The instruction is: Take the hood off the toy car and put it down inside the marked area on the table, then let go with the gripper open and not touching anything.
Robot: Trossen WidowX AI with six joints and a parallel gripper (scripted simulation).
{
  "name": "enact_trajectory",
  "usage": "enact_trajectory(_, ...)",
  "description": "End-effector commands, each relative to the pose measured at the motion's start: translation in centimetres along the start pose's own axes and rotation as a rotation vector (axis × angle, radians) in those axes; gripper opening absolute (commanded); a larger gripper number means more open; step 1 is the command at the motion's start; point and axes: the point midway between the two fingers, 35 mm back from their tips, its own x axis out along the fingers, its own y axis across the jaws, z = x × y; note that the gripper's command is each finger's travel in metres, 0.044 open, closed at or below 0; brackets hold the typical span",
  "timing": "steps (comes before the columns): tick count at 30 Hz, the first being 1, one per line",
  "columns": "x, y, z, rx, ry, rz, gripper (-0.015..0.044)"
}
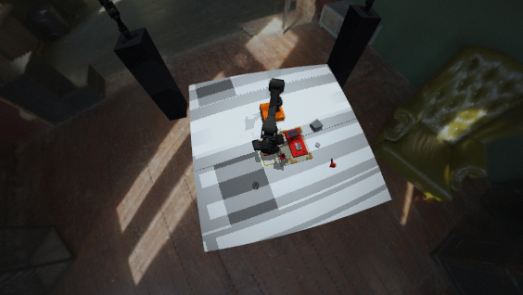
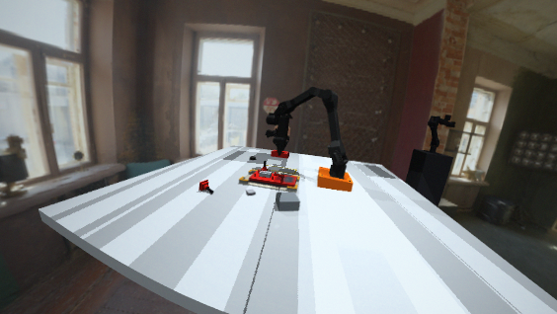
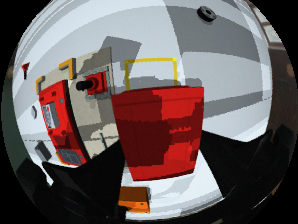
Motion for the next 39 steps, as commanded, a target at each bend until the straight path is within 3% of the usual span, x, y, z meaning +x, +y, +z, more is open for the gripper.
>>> enact_trajectory(1,0.6,0.0,-0.1,-0.003,0.006,-0.001,0.0)
enact_trajectory(39,4.2,0.0,-0.2,-0.003,0.006,-0.001,0.0)
